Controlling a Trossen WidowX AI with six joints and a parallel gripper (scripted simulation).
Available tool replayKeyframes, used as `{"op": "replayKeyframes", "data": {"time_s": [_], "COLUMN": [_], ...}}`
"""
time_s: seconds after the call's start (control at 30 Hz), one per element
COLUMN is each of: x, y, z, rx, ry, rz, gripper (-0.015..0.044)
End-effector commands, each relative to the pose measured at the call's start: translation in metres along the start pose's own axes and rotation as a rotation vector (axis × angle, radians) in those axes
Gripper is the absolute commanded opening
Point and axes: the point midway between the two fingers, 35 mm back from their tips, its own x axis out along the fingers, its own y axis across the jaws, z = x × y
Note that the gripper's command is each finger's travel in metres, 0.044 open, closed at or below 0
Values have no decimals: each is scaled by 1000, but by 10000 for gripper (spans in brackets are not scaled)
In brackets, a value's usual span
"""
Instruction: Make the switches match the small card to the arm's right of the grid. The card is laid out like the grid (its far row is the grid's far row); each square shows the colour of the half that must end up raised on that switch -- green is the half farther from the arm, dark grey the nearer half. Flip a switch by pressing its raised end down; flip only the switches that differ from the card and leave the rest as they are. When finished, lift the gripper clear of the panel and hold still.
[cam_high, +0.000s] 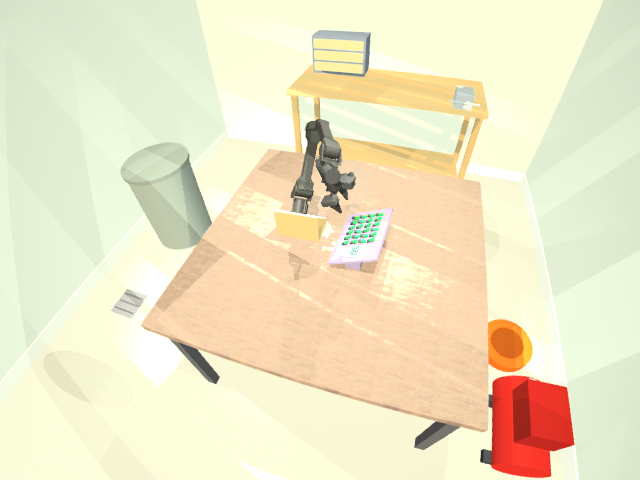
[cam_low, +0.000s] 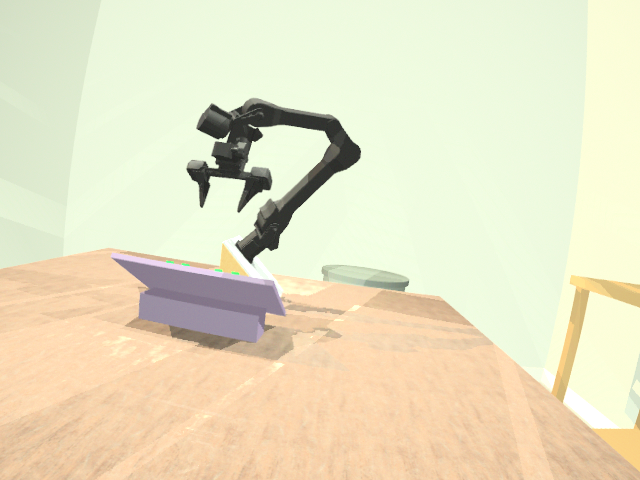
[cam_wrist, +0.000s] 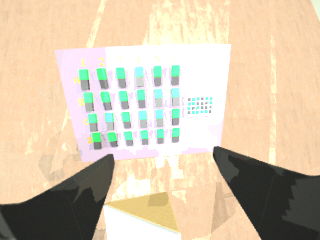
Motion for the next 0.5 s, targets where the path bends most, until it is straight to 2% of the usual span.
{"op": "replayKeyframes", "data": {"time_s": [0.0, 0.23, 0.47], "x": [1, 46, 88], "y": [1, 49, 117], "z": [1, 17, 15], "rx": [0, -1, -5], "ry": [1, 3, -29], "rz": [-2, -51, 6], "gripper": [374, 190, 6]}}
